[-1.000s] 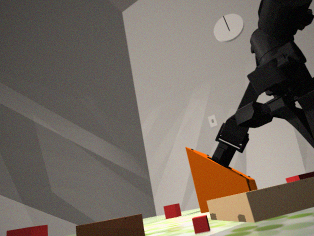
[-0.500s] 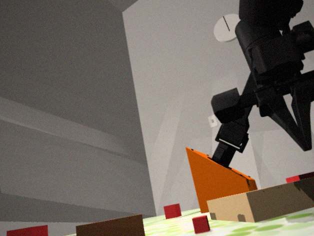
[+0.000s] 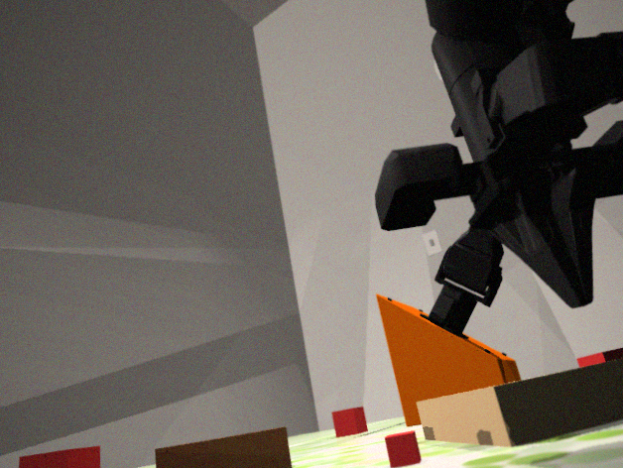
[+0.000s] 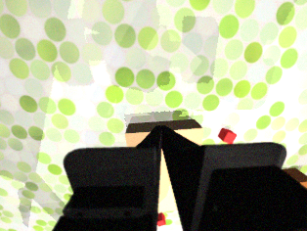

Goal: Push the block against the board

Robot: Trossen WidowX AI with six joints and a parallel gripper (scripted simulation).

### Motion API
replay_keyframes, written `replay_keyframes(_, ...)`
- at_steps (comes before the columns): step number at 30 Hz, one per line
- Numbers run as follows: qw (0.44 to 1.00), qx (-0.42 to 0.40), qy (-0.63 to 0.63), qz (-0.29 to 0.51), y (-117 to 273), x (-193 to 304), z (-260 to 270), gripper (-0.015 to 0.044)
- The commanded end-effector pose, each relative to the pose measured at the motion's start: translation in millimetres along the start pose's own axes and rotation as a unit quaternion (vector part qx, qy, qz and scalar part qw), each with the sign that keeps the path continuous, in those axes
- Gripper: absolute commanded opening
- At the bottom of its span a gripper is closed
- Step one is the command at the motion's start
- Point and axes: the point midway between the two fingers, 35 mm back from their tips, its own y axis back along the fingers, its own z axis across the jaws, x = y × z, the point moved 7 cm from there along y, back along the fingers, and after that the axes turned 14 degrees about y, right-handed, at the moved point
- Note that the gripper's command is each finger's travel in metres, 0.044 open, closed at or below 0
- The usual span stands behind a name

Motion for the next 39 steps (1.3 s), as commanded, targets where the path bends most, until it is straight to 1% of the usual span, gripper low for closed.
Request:
replay_keyframes(1, 1.000, -0.003, 0.020, 0.000, -1.8, -0.5, -5.4, 0.0000)
replay_keyframes(3, 1.000, -0.003, 0.021, 0.000, -4.8, -0.7, -5.6, 0.0000)
replay_keyframes(4, 1.000, -0.003, 0.021, 0.000, -14.0, -1.0, -6.0, 0.0000)
replay_keyframes(6, 1.000, -0.003, 0.023, 0.000, -44.5, -1.1, -5.9, 0.0000)
replay_keyframes(8, 1.000, -0.004, 0.023, -0.001, -56.6, -0.7, -5.3, 0.0000)
replay_keyframes(39, 1.000, -0.004, 0.023, 0.000, -56.6, 21.4, -3.3, 0.0000)
